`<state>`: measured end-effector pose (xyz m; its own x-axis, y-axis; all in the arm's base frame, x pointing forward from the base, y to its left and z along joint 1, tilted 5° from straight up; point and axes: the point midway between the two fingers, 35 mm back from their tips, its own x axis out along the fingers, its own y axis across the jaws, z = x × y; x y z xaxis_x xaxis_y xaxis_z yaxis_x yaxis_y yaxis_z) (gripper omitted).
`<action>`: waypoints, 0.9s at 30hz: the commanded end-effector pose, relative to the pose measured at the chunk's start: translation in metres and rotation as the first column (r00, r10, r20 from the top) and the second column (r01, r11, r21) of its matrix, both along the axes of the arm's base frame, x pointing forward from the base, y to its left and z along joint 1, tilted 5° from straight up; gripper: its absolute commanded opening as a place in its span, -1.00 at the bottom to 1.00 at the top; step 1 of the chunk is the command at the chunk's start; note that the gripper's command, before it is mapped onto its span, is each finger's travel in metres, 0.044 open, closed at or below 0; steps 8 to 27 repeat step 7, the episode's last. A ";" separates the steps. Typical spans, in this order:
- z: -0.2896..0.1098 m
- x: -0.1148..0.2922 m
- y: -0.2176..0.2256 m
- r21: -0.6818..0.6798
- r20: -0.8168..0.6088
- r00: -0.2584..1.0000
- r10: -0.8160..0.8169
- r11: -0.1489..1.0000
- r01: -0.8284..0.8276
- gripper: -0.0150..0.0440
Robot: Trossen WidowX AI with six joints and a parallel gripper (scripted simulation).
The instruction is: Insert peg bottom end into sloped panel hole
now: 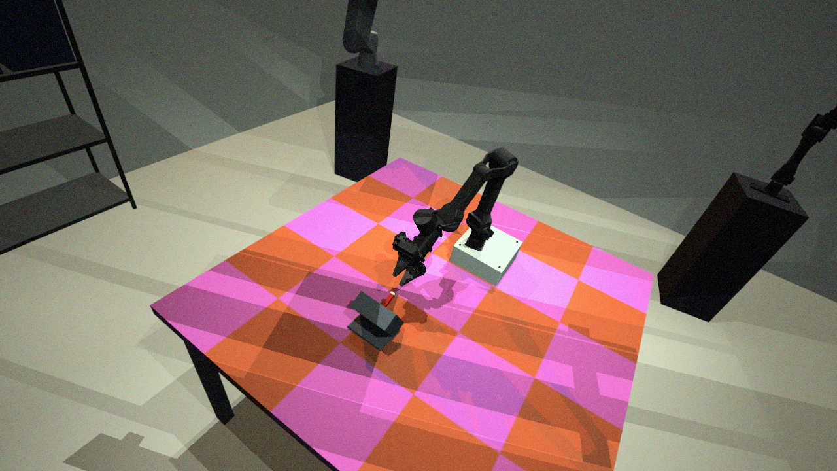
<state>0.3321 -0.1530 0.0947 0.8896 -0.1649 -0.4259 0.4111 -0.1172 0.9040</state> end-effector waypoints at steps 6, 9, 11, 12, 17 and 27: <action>0.003 -0.008 0.002 0.001 -0.004 1.000 0.003 1.000 -0.003 1.00; 0.003 -0.008 0.002 0.001 -0.004 1.000 0.003 1.000 -0.003 1.00; 0.003 -0.008 0.002 0.001 -0.004 1.000 0.003 1.000 -0.003 1.00; 0.003 -0.008 0.002 0.001 -0.004 1.000 0.003 1.000 -0.003 1.00; 0.003 -0.008 0.002 0.001 -0.004 1.000 0.003 1.000 -0.003 1.00; 0.003 -0.008 0.002 0.001 -0.004 1.000 0.003 1.000 -0.003 1.00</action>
